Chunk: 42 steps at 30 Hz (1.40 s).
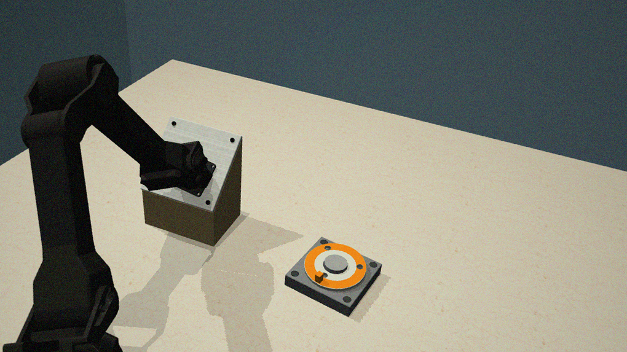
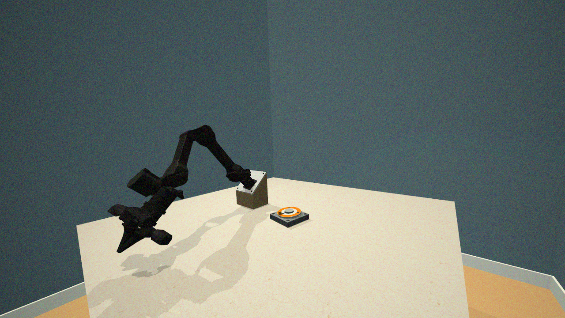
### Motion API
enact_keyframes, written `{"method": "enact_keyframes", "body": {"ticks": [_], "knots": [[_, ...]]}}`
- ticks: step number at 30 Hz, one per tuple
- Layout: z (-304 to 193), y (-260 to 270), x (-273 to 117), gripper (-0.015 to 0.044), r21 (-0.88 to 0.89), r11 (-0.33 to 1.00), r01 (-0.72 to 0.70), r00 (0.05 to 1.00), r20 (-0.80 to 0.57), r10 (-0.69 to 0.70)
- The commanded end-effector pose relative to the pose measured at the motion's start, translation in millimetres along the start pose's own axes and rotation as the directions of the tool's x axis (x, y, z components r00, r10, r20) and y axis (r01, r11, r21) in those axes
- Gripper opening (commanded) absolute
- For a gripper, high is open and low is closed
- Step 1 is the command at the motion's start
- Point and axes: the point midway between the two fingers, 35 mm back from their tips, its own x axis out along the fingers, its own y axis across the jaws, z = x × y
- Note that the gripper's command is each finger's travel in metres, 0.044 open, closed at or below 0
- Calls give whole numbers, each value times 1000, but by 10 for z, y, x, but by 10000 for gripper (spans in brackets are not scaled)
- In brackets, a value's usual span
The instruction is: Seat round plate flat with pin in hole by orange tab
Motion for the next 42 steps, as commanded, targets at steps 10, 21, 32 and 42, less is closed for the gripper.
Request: {"method": "enact_keyframes", "body": {"ticks": [10, 21, 32, 42], "knots": [[463, 1924, -1225, 0, 13, 871, -492, 870, -29, 492], [-115, 3029, -2454, 0, -166, 686, -708, 703, -258, 663], [-1178, 3292, -3739, 0, -504, 474, -722, 689, -469, 552], [-1336, 3358, -3674, 0, -529, 460, -713, 698, -472, 539]]}}
